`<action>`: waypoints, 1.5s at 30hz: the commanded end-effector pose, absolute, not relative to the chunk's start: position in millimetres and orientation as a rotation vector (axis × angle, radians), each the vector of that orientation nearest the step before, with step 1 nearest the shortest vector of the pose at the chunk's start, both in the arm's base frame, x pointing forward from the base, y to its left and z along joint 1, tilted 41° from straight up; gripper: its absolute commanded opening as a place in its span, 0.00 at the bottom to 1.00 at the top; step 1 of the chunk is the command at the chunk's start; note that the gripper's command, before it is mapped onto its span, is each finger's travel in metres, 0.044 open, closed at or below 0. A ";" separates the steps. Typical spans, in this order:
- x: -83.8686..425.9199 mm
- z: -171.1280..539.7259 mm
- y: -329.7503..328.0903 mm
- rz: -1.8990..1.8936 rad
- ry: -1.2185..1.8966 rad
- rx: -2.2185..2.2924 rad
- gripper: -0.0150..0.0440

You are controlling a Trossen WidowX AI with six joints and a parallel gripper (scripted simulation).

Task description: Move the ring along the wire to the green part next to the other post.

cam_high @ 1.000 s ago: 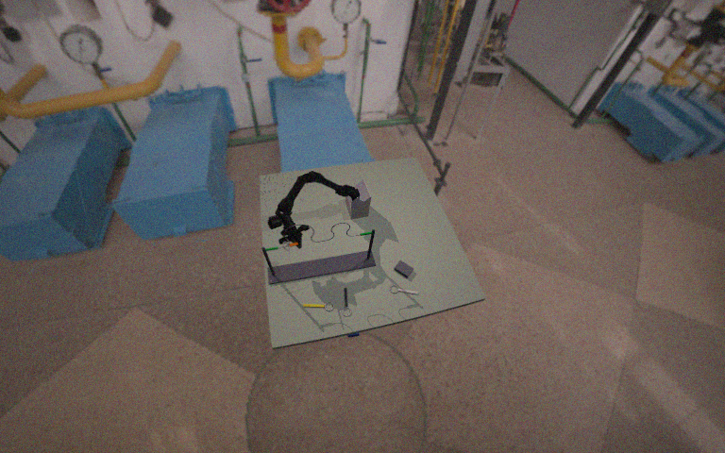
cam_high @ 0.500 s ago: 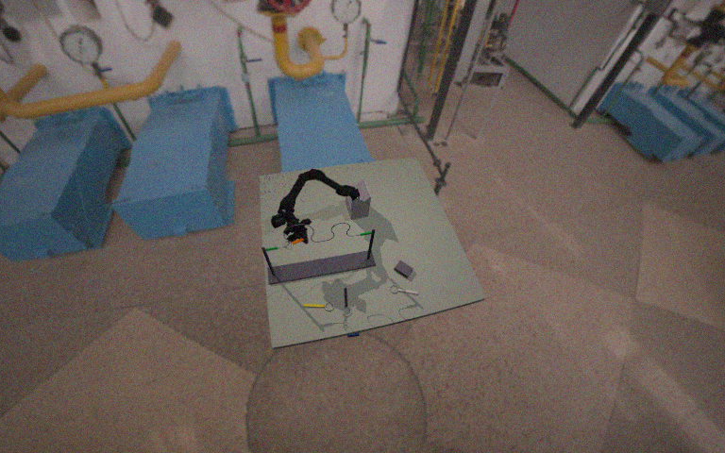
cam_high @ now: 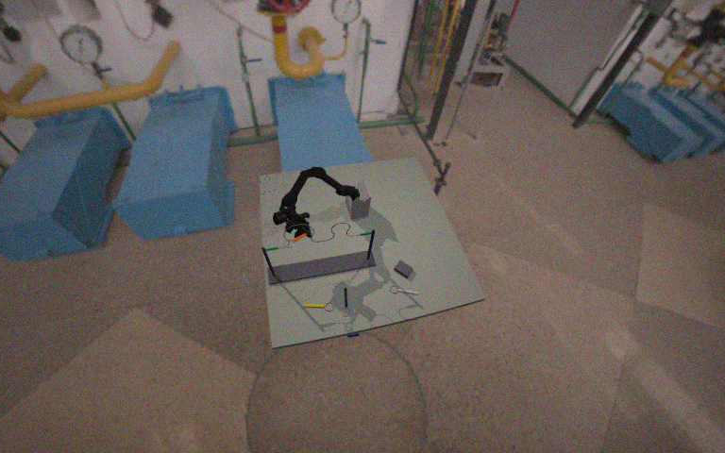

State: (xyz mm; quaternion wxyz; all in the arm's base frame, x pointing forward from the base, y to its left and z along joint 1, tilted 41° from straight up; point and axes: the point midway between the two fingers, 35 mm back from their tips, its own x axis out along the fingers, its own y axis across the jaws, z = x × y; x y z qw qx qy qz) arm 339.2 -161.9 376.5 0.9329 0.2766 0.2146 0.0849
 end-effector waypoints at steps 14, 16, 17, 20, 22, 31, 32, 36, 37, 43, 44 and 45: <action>337.3 417.4 -119.9 0.288 0.407 0.960 0.00; 337.1 422.6 -116.6 0.299 0.403 0.999 0.00; 337.0 425.1 -115.2 0.304 0.401 1.017 0.00; 336.7 432.6 -111.3 0.318 0.396 1.067 0.00; 336.5 437.0 -109.2 0.326 0.393 1.095 0.00; 335.7 453.8 -103.3 0.348 0.384 1.172 0.00; 335.7 454.9 -103.0 0.348 0.384 1.173 0.00; 335.5 458.5 -102.1 0.348 0.385 1.172 0.00; 335.5 459.1 -101.9 0.347 0.385 1.167 0.00; 335.4 460.8 -101.5 0.342 0.388 1.148 0.00; 335.4 460.8 -101.5 0.340 0.389 1.141 0.00; 335.4 460.9 -101.5 0.338 0.389 1.132 0.00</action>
